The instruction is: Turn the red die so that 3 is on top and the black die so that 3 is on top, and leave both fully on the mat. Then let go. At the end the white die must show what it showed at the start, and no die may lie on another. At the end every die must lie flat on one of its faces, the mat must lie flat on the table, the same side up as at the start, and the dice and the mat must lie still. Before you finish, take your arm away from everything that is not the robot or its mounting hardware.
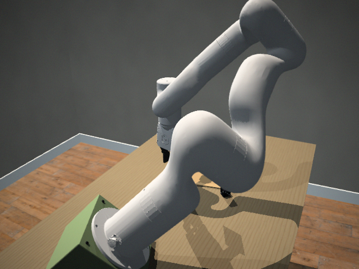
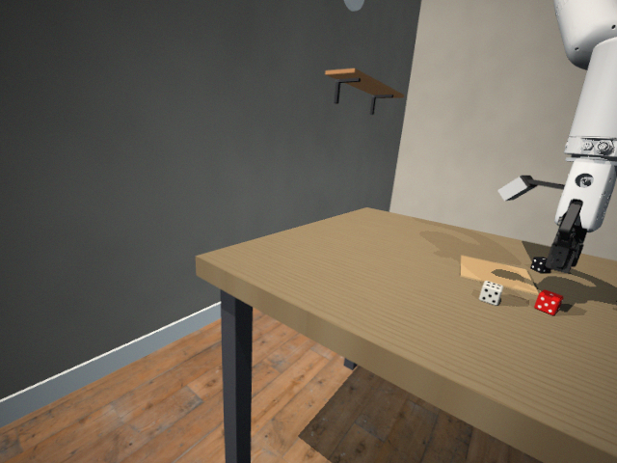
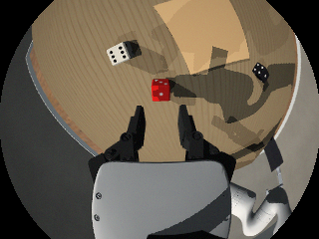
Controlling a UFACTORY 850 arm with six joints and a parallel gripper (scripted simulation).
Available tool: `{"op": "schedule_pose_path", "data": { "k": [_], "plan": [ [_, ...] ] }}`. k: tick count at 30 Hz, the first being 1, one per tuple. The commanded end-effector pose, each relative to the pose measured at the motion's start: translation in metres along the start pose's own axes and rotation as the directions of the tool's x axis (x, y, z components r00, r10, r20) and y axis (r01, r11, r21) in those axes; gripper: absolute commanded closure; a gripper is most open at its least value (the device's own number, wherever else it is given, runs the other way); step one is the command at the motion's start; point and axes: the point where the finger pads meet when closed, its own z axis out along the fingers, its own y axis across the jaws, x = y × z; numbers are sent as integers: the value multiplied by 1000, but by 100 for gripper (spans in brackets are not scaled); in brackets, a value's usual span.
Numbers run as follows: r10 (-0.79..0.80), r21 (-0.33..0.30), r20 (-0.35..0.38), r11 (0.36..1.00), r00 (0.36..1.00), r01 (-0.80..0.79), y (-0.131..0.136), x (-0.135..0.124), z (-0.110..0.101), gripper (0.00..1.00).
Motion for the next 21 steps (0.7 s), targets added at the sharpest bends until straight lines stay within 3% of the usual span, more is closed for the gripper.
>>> {"op": "schedule_pose_path", "data": {
  "k": [1,21],
  "plan": [
    [0,1,-1,1000,1000,0,0,0,5,53],
    [0,1,-1,1000,1000,0,0,0,33,53]
  ]
}}
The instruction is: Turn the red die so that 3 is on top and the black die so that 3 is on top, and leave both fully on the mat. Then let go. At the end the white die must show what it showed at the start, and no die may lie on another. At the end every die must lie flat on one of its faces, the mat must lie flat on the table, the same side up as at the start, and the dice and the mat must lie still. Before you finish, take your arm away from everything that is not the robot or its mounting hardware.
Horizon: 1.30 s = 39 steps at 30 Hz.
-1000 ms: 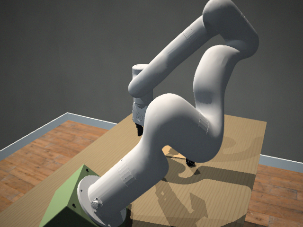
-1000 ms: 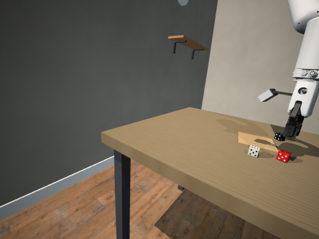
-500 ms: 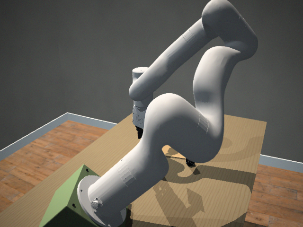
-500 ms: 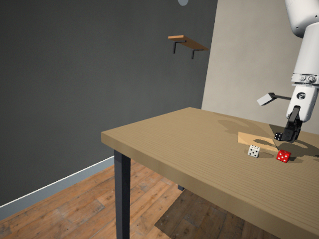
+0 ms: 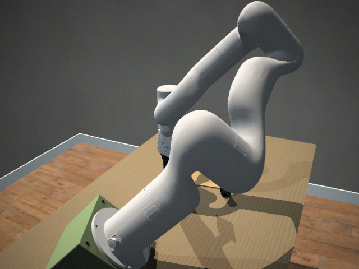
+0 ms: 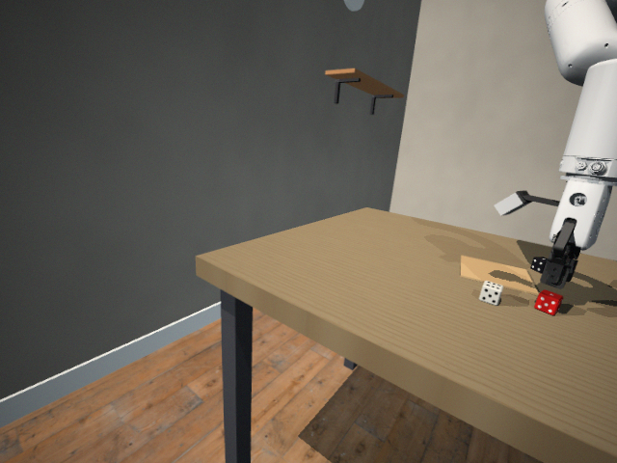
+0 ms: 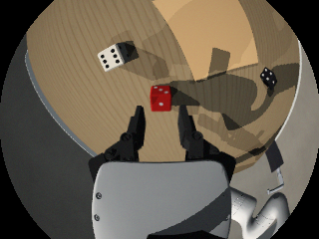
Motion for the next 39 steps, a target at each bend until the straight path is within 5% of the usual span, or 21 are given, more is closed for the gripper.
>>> {"op": "schedule_pose_path", "data": {
  "k": [1,39],
  "plan": [
    [1,1,-1,1000,1000,-1,0,0,6,53],
    [1,1,-1,1000,1000,-1,0,0,16,53]
  ]
}}
